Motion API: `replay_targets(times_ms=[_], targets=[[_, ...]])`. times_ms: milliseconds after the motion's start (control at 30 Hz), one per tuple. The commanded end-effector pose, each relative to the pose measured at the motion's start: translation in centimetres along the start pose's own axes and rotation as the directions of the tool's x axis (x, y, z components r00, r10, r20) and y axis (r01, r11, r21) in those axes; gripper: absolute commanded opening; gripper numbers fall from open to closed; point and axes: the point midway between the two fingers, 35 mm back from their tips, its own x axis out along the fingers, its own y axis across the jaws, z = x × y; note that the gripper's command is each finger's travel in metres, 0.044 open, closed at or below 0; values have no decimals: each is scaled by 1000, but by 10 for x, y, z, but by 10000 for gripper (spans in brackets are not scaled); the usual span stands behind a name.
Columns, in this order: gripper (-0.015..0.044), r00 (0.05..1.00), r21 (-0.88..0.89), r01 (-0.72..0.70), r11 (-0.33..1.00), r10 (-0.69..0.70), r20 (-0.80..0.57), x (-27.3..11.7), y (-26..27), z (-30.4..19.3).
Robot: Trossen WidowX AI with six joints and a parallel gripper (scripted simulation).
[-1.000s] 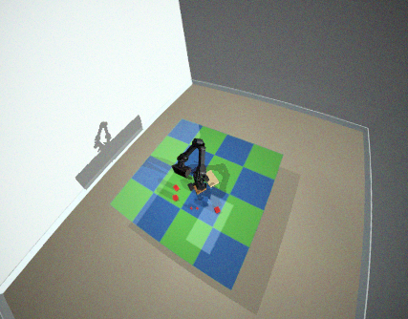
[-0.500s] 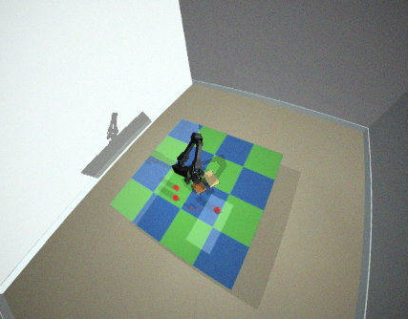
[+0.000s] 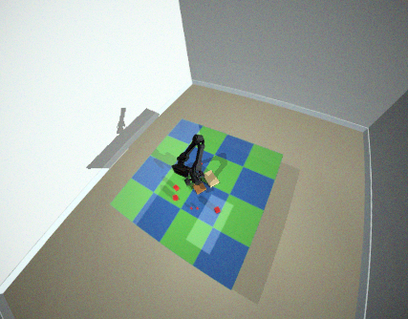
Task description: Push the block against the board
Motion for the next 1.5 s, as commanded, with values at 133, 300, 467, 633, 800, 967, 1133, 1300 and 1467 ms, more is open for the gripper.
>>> replay_targets(times_ms=[133,300,467,633,800,967,1133,1300,1467], targets=[[0,1000,-1,-3,1000,3,7,-1,1,13],[0,1000,-2,-3,1000,3,8,-1,1,20],[0,1000,-2,-2,1000,2,8,-1,1,21],[0,1000,-1,-2,1000,2,7,-1,1,14],[0,1000,-1,-2,1000,2,7,-1,1,6],[0,1000,-1,-2,1000,2,7,-1,1,-2],[0,1000,0,-2,1000,2,6,-1,0,-11],[0,1000,0,-2,1000,2,6,0,0,-19],[0,1000,0,-2,1000,2,6,0,0,-27]])
